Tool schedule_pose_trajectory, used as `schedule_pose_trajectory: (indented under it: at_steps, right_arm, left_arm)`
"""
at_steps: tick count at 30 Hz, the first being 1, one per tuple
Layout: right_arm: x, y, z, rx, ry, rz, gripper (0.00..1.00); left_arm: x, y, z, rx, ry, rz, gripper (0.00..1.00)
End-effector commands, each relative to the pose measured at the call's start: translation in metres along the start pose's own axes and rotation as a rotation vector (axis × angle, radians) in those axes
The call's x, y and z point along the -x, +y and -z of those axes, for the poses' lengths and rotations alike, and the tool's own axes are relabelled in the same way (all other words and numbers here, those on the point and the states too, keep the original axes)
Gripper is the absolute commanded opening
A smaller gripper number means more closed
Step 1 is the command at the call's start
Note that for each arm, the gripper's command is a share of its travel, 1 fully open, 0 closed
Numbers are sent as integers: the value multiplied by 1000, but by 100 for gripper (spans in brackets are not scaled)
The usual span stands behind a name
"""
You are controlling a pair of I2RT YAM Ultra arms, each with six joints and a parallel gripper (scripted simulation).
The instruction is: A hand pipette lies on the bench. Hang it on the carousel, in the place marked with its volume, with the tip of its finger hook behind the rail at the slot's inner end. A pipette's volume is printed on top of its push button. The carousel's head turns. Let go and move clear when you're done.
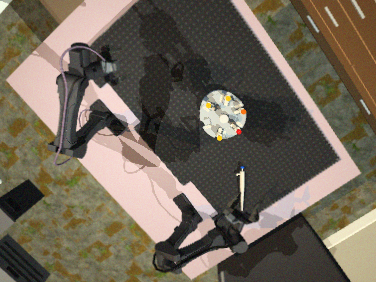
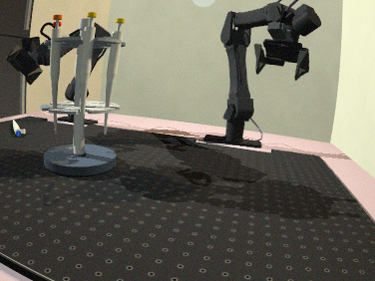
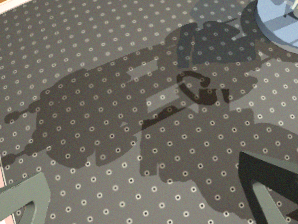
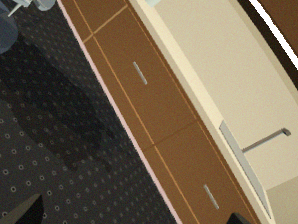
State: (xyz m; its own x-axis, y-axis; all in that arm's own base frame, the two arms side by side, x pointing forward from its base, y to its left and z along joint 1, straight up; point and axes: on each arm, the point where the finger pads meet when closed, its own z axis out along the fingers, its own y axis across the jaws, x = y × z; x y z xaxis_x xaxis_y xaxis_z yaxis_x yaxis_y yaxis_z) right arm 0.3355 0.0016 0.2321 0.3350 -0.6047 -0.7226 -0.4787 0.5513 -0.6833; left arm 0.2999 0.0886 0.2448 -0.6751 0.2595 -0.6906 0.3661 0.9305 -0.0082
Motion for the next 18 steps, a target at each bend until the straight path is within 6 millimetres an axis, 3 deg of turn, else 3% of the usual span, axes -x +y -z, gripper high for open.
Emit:
schedule_pose_trajectory:
  at_steps: [1,10,18]
  right_arm:
    - [-12,-9,18,124,166,-172,100]
    - [-26,-47,71,83,362,-401,100]
    - [-23,-45,67,88,502,-556,100]
  left_arm:
    - [7,3,4,8,-29,-16,100]
    - [7,3,4,8,-29,-16,100]
    - [7,3,4,8,-29,-16,100]
